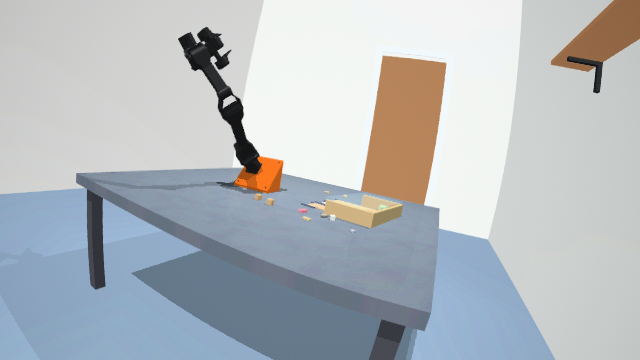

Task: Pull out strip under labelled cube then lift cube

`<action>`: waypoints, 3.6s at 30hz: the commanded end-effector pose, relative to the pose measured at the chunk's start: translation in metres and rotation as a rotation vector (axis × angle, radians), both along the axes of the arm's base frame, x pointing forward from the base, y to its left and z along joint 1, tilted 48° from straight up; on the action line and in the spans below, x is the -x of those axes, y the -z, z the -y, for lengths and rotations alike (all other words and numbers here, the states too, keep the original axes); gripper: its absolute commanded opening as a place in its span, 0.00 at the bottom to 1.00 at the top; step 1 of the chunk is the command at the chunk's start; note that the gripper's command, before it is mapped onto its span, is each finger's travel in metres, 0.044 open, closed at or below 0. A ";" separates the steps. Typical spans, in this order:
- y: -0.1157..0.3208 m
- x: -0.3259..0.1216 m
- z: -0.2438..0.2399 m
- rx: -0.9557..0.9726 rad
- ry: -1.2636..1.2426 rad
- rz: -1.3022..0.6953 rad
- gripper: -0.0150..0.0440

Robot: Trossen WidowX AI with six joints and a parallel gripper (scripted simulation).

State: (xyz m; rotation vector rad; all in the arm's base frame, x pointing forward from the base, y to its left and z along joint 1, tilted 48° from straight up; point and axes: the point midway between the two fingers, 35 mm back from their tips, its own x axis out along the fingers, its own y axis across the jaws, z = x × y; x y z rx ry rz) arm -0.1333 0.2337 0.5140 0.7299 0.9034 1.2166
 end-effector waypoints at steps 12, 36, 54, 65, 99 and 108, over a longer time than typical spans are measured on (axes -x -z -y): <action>0.073 -0.069 -0.089 0.166 0.341 0.381 0.93; 0.296 -0.376 -0.050 1.095 0.833 0.896 0.93; 0.415 -0.447 0.148 1.787 0.810 0.793 0.93; 0.417 -0.452 0.146 1.790 0.805 0.772 0.84; 0.562 -0.545 0.157 2.035 0.871 -0.367 0.25; 0.569 -0.546 0.164 2.035 0.870 -0.367 0.25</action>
